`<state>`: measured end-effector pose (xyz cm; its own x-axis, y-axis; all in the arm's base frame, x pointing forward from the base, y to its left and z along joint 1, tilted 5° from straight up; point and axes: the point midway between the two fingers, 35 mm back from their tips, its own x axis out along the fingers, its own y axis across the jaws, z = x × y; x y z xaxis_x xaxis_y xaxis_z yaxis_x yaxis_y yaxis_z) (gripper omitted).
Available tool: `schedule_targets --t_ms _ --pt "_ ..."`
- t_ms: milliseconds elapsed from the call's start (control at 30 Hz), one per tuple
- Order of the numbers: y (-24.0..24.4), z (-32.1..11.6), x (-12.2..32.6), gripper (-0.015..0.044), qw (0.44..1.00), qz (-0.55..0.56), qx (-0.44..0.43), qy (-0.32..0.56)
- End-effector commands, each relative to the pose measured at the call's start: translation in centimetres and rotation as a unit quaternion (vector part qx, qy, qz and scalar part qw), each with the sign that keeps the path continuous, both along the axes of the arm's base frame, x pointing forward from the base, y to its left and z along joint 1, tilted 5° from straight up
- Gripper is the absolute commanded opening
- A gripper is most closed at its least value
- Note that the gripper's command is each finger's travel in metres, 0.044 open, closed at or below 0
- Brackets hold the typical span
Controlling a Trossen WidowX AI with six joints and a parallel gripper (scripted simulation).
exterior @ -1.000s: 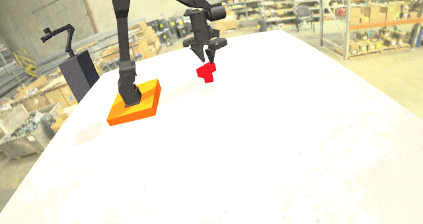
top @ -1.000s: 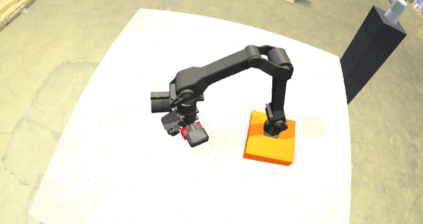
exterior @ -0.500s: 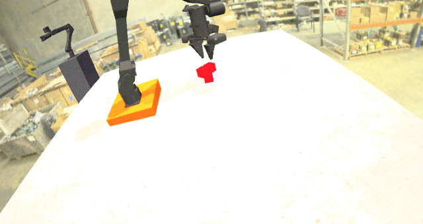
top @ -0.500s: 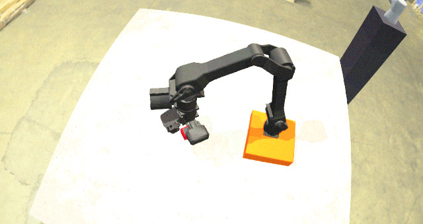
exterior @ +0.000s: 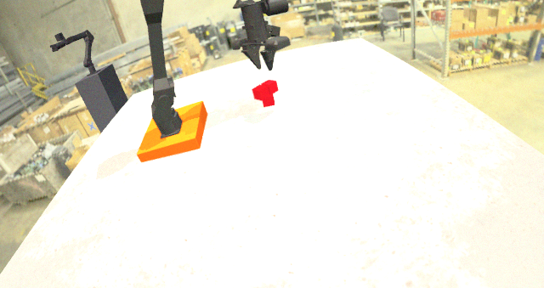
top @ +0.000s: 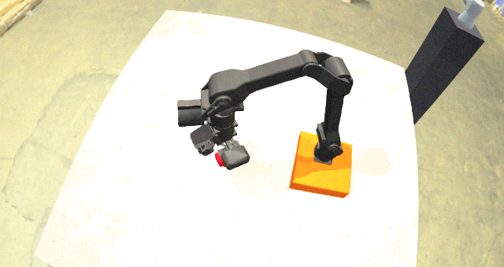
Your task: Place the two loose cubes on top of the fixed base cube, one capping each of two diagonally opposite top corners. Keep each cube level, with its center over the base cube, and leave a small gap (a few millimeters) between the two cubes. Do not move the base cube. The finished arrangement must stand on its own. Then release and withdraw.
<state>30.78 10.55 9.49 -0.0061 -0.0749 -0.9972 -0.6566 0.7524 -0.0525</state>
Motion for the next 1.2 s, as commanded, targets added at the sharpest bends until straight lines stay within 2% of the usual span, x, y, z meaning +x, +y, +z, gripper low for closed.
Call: schedule_targets --t_ms 0,167,400,433,733,1000,1167 --pt "0.1 0.7 0.1 0.0205 1.0 -0.001 0.002 -0.005" --pt "0.1 0.7 0.1 0.0205 1.0 -0.001 0.002 -0.005" --pt "0.1 1.4 0.1 0.0389 1.0 0.0 0.001 -0.002" --pt "0.1 1.5 0.1 0.04 1.0 0.0 0.001 -0.002" --pt "0.3 1.6 -0.1 0.04 1.0 0.001 0.0 0.001" --pt "9.9 1.2 -5.6 0.04 1.0 0.001 0.005 0.004" --pt "10.6 1.2 -6.3 0.04 1.0 0.001 0.005 0.004"
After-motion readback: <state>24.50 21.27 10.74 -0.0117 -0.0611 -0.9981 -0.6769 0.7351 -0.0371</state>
